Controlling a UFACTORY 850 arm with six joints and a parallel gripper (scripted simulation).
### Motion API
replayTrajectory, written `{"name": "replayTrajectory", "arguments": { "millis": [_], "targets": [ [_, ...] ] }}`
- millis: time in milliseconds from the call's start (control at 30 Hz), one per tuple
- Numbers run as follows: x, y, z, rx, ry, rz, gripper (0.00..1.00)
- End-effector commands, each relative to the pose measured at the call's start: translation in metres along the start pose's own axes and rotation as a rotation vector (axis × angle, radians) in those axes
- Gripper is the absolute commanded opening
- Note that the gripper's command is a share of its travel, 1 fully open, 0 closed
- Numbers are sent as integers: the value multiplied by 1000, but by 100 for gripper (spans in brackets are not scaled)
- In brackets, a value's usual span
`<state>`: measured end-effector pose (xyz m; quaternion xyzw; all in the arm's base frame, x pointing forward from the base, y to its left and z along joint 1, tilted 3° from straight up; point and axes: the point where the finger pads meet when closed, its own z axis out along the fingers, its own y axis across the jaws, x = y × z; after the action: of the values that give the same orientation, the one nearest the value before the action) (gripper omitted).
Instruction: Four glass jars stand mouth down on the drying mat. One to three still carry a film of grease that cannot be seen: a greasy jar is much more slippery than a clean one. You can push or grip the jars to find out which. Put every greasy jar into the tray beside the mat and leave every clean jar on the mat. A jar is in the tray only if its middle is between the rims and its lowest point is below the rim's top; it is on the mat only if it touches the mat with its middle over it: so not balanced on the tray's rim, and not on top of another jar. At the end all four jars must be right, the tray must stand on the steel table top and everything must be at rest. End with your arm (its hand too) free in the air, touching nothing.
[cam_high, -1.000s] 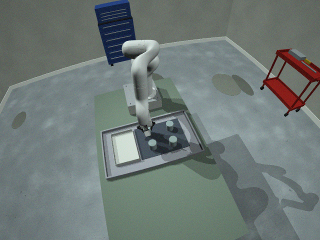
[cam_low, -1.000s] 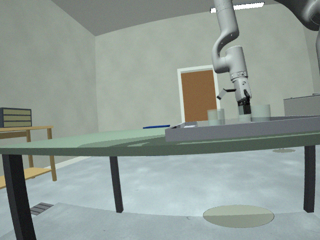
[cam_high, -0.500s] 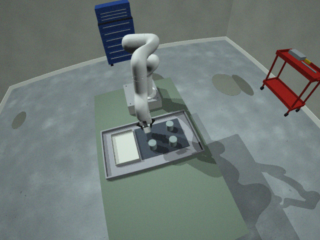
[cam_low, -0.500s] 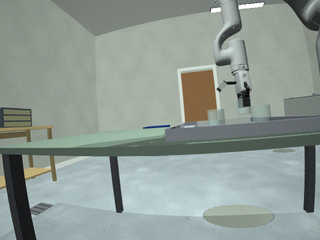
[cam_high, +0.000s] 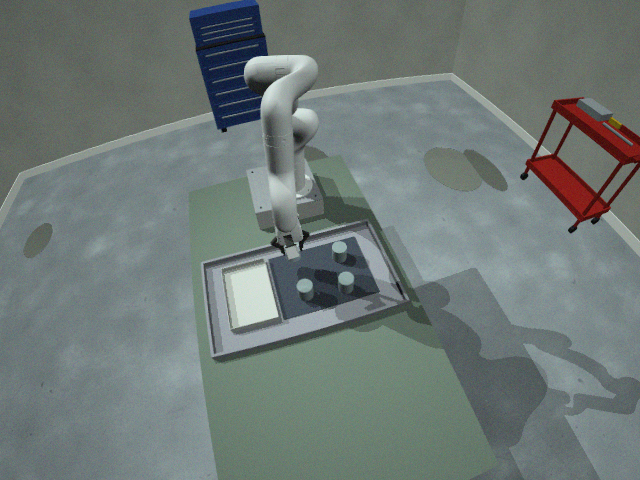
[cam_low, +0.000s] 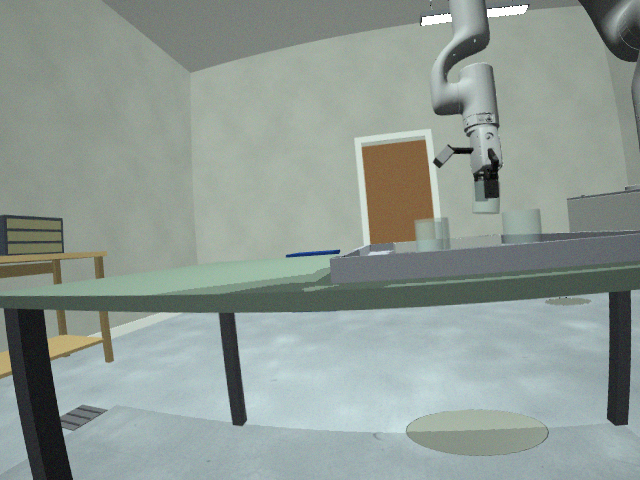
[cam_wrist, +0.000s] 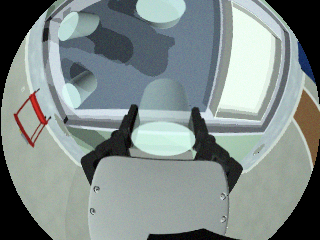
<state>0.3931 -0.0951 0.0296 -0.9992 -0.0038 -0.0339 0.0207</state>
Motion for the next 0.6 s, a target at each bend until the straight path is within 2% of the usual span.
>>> {"name": "replayTrajectory", "arguments": {
  "millis": [0,433,567],
  "targets": [
    [1,0,-11,10,-47,1,0],
    [3,1,-46,10,-47,1,0],
    [4,4,-48,10,-47,1,0]
  ]
}}
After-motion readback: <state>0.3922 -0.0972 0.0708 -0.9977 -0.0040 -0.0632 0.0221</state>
